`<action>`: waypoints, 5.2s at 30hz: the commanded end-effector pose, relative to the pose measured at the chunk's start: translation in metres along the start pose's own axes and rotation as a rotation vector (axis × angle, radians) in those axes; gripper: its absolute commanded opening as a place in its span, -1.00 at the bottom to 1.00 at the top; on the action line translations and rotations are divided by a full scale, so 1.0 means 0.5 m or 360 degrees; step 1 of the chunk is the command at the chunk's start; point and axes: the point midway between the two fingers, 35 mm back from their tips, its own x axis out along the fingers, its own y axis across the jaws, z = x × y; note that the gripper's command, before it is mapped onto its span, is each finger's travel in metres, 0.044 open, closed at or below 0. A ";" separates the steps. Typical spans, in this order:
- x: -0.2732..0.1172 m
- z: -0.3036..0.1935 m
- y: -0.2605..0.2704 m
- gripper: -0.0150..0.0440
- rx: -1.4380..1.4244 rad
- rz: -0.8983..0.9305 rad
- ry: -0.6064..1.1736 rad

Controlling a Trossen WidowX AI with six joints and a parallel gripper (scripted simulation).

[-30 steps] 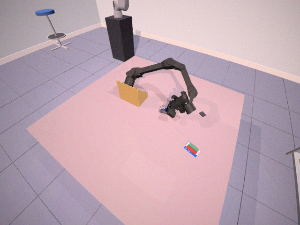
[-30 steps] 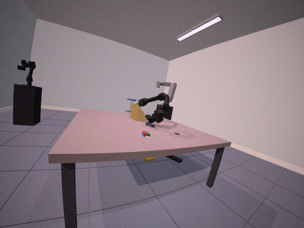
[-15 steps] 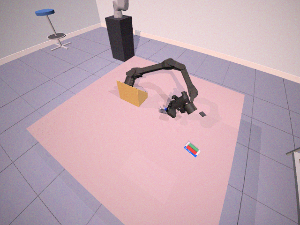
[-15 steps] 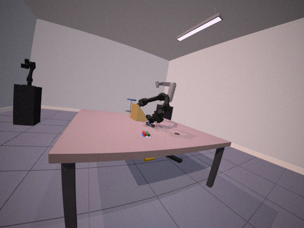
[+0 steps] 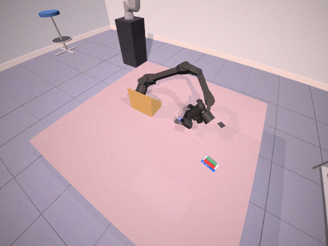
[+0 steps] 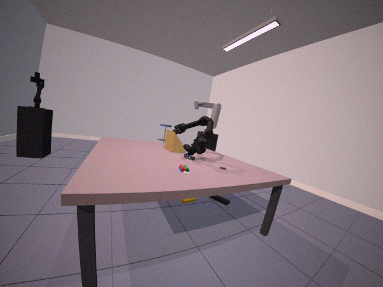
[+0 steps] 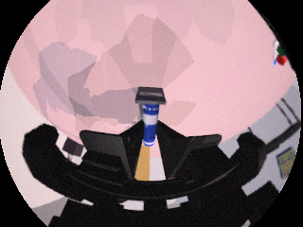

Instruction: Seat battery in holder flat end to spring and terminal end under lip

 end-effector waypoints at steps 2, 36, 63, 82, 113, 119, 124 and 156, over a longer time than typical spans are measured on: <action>-0.002 0.010 -0.004 -0.29 -0.0002 -0.0005 -0.0072; 0.011 0.008 -0.007 -0.29 0.0012 -0.0020 -0.0288; 0.021 0.000 -0.002 -0.29 0.0008 -0.0032 -0.0442; 0.026 -0.006 0.001 -0.29 0.0005 -0.0046 -0.0557; 0.037 -0.023 0.005 -0.29 0.0004 -0.0061 -0.0681; 0.040 -0.030 0.005 -0.29 0.0006 -0.0063 -0.0686; 0.041 -0.036 0.005 -0.29 0.0007 -0.0064 -0.0689; 0.024 -0.046 0.006 0.06 0.0001 -0.0068 -0.0685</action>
